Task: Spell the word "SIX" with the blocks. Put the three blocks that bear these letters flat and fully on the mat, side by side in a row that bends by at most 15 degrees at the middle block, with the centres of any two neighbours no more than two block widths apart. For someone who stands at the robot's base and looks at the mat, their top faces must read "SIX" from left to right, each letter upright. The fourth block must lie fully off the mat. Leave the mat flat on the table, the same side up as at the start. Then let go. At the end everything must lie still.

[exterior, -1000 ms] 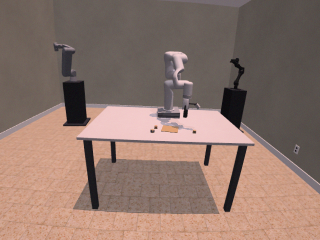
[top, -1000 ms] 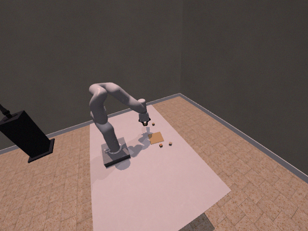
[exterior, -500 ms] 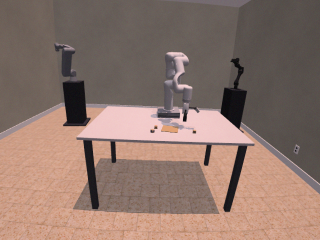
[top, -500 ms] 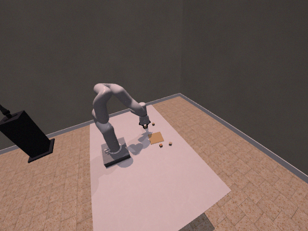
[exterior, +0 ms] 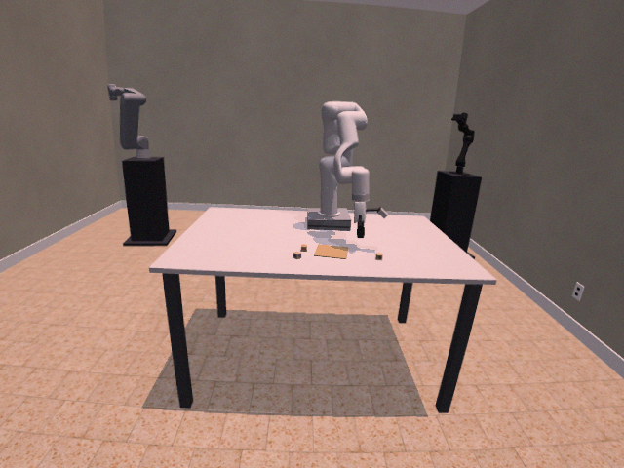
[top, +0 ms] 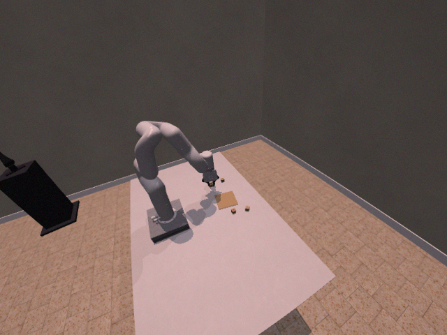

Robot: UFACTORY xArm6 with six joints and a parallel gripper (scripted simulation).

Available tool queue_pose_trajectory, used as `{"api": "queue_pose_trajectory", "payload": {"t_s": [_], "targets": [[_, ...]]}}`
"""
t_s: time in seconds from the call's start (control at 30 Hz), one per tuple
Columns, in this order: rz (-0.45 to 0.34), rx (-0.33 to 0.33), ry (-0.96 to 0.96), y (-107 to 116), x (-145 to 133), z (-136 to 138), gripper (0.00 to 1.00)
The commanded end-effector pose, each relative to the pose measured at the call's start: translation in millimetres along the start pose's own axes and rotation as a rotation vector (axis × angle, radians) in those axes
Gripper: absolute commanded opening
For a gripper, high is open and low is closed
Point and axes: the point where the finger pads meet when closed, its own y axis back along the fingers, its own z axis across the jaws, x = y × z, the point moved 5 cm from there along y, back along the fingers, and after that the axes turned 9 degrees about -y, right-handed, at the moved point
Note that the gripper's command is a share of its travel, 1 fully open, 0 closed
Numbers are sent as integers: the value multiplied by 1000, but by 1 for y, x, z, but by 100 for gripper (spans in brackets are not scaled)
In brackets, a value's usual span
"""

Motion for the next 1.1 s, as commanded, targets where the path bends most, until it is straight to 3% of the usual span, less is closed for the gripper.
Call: {"api": "queue_pose_trajectory", "payload": {"t_s": [0.0,0.7,0.77,1.07], "targets": [[126,32,5,1,-6,2,21],[426,79,3,-5,-24,5,21],[426,79,3,-5,-24,5,21],[625,106,3,-11,-34,7,21]]}}
